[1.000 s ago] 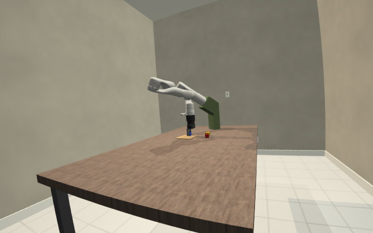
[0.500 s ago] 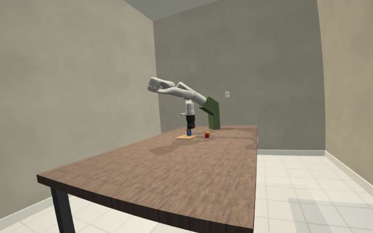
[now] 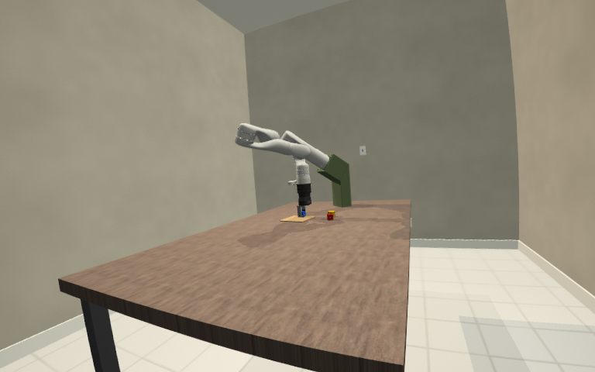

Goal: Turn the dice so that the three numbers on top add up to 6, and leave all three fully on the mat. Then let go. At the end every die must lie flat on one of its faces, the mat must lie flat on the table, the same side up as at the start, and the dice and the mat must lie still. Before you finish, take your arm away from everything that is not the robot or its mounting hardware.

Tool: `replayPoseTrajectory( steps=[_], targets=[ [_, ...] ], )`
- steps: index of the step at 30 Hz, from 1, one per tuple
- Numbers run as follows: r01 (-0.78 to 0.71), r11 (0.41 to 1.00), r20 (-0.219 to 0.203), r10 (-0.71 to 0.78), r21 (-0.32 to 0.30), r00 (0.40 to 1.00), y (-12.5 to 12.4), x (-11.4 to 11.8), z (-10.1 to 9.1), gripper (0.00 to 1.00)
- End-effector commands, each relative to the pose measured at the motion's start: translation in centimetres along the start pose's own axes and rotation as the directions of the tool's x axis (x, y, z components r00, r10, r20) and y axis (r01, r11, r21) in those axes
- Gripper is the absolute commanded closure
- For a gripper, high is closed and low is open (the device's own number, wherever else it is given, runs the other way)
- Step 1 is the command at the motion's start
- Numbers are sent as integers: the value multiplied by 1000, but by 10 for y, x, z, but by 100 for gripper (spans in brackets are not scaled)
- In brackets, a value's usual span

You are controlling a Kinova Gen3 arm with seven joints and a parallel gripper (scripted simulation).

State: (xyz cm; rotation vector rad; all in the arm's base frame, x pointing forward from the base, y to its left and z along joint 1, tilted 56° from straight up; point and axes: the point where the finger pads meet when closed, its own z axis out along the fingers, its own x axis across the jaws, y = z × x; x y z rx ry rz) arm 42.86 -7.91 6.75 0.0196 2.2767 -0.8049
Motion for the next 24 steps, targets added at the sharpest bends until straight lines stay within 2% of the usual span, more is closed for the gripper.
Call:
replayPoseTrajectory(
  steps=[1,2,16,24],
  targets=[
    [0,1000,1,0,-1,1000,0,0,0,19],
    [0,1000,1,0,-1,1000,0,0,0,13],
    [0,1000,1,0,-1,1000,0,0,-2,13],
    [0,1000,1,0,-1,1000,0,0,-17,13]
  ],
)
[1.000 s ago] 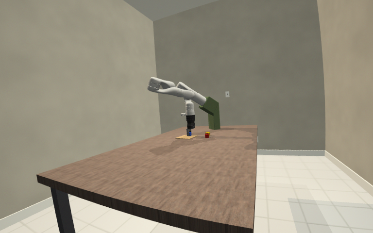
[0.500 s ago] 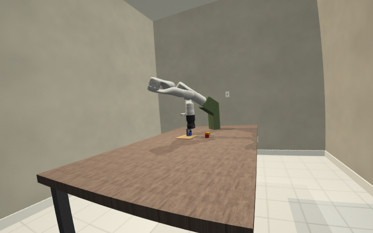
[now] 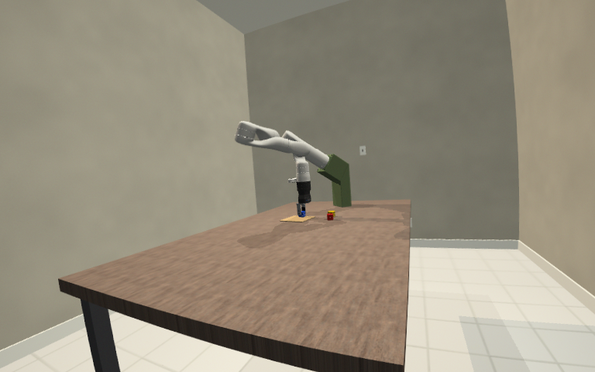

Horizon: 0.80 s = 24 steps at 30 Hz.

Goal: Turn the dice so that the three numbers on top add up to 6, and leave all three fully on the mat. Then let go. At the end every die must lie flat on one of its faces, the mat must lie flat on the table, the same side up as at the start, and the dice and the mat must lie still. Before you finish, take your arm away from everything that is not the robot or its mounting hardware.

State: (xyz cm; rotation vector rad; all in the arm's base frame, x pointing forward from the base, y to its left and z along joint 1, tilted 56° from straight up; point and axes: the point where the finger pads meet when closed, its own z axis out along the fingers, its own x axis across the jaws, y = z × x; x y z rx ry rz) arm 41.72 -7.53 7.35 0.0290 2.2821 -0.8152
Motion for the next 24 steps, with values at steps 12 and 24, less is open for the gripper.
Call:
replayPoseTrajectory(
  steps=[12,24],
  targets=[
    [2,1000,10,-2,-9,1000,3,-4,-53,13],
    [2,1000,10,-2,-9,1000,3,-3,-77,13]
  ],
)
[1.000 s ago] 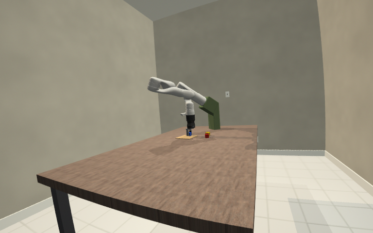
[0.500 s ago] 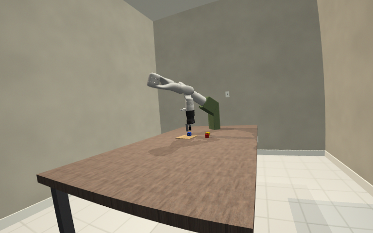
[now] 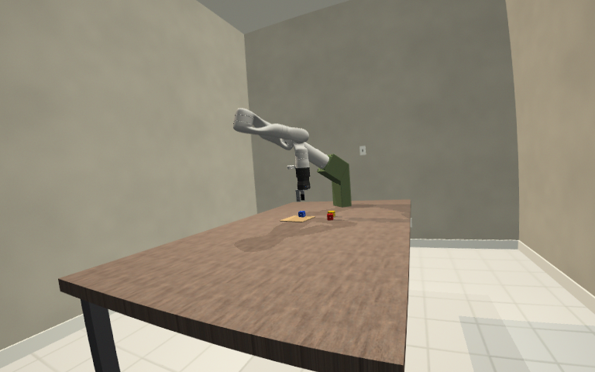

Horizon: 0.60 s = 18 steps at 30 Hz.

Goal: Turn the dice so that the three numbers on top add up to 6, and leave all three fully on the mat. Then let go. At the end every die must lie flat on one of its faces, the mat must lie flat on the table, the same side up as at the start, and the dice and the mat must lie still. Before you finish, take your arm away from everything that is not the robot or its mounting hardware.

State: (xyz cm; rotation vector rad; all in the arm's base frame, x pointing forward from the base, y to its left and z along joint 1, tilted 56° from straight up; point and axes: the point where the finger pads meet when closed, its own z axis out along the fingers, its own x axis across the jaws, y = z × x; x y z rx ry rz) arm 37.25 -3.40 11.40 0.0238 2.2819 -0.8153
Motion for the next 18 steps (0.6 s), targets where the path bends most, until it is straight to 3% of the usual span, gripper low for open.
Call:
replayPoseTrajectory(
  steps=[1,4,5,18],
  targets=[
    [-2,1000,9,2,-8,1000,2,-3,-4,13],
    [-2,1000,9,2,-8,1000,2,-3,-5,13],
    [-2,1000,9,2,-8,1000,2,-3,-5,0],
    [-2,1000,9,2,-8,1000,2,-3,-5,0]
  ],
)
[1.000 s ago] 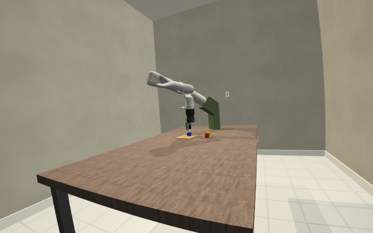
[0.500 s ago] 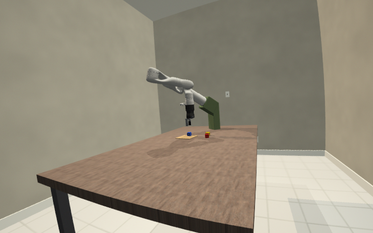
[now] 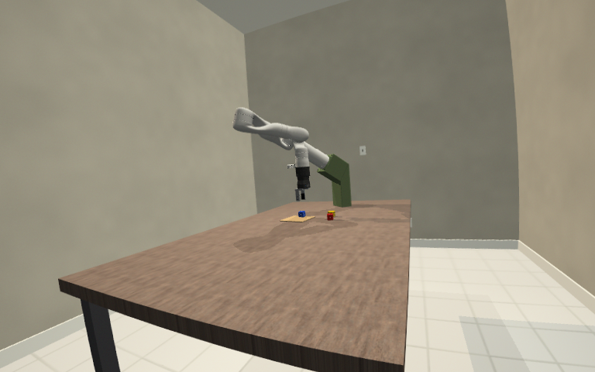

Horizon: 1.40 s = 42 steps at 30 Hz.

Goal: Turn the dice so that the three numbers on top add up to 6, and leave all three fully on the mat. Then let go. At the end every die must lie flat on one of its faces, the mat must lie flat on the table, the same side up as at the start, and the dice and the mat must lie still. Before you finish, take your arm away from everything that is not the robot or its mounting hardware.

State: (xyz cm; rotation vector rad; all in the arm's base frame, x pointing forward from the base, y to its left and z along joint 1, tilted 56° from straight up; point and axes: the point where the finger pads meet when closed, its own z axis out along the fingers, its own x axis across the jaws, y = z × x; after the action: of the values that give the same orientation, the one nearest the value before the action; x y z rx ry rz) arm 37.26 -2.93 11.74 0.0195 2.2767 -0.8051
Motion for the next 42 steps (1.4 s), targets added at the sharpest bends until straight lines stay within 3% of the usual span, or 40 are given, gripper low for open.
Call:
replayPoseTrajectory(
  steps=[1,27,42],
  targets=[
    [0,1000,1,0,-1,1000,0,0,0,0],
    [-25,1000,-4,25,0,1000,1,3,0,0],
    [-143,990,-27,143,9,989,6,17,2,0]
  ],
)
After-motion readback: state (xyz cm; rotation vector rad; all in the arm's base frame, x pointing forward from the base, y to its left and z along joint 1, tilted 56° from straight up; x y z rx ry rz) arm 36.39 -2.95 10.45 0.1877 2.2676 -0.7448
